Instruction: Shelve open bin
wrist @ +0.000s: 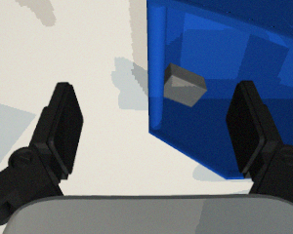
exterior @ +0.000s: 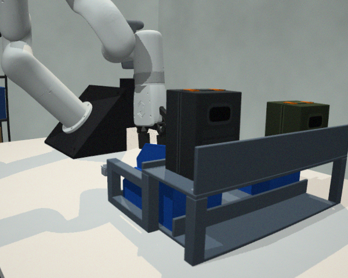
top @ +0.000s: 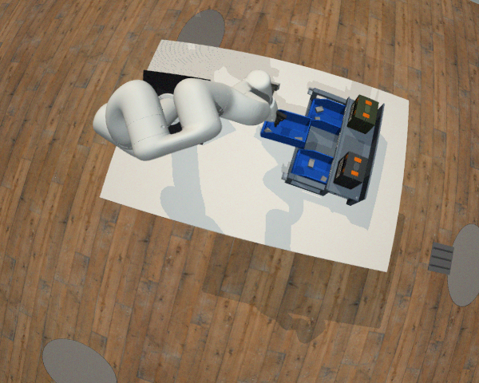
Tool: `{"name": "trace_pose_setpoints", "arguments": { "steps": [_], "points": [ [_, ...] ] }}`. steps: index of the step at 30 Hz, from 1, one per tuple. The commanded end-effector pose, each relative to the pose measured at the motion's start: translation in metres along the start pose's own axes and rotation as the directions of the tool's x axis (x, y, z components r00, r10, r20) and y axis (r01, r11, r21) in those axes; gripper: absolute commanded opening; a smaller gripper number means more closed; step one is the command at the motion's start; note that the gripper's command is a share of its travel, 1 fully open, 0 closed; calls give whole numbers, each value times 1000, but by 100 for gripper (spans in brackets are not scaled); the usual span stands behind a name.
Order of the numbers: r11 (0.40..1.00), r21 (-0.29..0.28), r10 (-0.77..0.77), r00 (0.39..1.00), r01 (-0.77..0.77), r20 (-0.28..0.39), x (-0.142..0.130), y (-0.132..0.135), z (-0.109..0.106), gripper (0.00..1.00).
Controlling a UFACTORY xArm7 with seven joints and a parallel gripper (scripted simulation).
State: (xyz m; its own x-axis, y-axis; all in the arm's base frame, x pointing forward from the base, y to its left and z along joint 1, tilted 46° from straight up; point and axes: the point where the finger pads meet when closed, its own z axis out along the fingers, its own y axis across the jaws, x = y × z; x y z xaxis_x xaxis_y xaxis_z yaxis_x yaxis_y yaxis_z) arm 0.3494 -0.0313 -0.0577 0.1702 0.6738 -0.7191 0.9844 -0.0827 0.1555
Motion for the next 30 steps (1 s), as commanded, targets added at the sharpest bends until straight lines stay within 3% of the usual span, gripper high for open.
{"name": "trace_pose_setpoints", "arguments": {
  "steps": [1, 19, 30],
  "points": [
    [1000, -3, 0, 1000, 0, -3, 1, 1, -1, 100],
    [1000, -3, 0, 1000, 0, -3, 1, 2, -4, 100],
    [1000, -3, 0, 1000, 0, -3, 1, 2, 6, 100]
  ]
}}
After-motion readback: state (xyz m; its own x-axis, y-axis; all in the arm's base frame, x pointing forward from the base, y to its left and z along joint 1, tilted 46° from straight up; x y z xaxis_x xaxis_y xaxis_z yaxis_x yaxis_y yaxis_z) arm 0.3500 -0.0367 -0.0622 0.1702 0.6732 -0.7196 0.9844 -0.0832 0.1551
